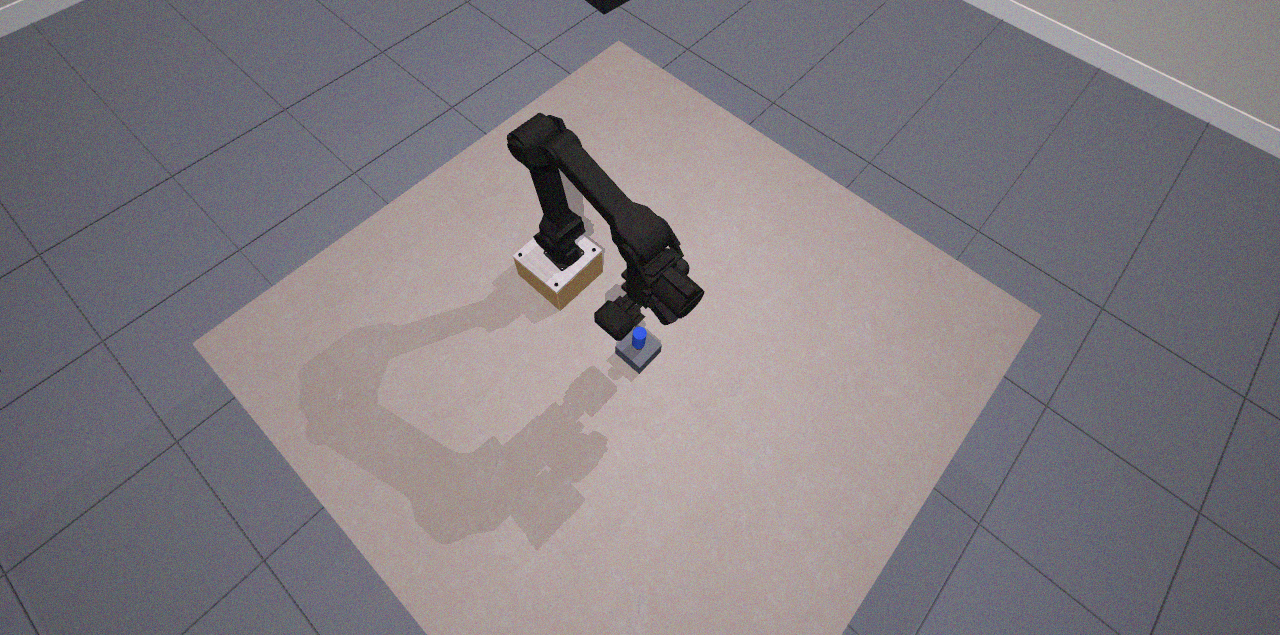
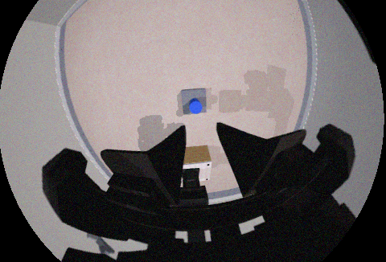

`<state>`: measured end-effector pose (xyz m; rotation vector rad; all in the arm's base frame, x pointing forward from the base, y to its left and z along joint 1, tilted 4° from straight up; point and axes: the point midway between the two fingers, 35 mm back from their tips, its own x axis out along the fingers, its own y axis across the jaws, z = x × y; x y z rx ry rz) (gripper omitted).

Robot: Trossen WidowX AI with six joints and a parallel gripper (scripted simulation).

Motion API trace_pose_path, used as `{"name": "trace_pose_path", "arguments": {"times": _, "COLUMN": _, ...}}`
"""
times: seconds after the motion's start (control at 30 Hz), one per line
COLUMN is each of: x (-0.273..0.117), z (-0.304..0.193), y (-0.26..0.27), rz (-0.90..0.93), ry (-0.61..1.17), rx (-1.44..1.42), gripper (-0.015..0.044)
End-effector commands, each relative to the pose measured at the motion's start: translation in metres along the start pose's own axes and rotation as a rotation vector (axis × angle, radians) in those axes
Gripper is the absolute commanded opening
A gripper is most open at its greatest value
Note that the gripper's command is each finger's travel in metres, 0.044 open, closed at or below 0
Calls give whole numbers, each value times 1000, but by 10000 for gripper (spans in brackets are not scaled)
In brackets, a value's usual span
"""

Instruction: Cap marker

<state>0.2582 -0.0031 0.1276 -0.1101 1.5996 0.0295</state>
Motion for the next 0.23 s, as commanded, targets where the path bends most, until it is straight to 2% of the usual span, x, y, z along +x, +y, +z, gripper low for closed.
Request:
{"name": "trace_pose_path", "arguments": {"times": 0.0, "x": -1, "z": 0, "y": 0, "rz": 1, "ry": 1, "rx": 4, "gripper": 289}}
{"name": "trace_pose_path", "arguments": {"times": 0.2, "x": -1, "z": 0, "y": 0, "rz": 1, "ry": 1, "rx": 4, "gripper": 440}}
